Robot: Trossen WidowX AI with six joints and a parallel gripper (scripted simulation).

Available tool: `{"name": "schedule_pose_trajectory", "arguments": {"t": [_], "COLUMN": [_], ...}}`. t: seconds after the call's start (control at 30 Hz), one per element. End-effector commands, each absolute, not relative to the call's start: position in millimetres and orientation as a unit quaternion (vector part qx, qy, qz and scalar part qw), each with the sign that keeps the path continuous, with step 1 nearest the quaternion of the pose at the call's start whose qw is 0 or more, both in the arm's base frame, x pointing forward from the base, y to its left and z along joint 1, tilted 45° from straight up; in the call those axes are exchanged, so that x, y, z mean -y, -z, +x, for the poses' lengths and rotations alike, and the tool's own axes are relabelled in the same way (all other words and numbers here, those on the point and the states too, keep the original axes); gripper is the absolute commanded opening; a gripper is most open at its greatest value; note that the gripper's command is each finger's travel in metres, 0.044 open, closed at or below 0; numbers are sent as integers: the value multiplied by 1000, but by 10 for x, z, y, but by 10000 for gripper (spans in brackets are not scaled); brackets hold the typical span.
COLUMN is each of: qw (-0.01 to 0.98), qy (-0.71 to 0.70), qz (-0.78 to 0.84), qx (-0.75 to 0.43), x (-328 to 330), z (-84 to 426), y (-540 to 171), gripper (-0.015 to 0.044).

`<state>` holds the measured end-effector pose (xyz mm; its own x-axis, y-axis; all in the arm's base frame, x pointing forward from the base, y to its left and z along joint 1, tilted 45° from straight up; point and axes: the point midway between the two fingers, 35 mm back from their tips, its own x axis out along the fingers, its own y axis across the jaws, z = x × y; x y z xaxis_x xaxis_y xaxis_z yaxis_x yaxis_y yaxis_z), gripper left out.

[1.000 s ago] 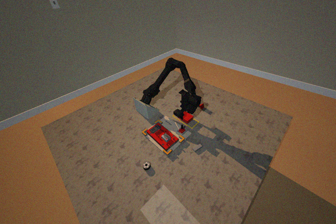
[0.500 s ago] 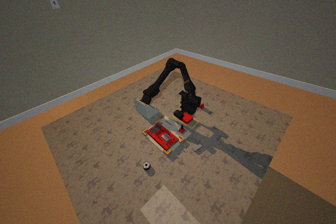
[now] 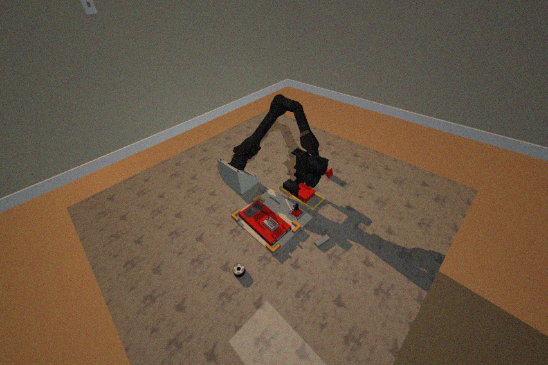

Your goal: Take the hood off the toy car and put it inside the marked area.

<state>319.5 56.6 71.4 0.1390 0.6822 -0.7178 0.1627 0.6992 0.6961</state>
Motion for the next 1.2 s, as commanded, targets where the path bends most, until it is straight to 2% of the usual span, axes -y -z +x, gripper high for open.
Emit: {"name": "schedule_pose_trajectory", "arguments": {"t": [0.0,0.13,0.47,1.17], "qw": [675,675,675,675], "qy": [-193,-193,-194,-194], "qz": [337,337,338,338], "qx": [-627,-627,-627,-627], "x": [-564,-564,-79,-67], "z": [3195,3195,3101,3096], "y": [-716,-716,-1205,-1220], "gripper": [341,440,440,440]}}
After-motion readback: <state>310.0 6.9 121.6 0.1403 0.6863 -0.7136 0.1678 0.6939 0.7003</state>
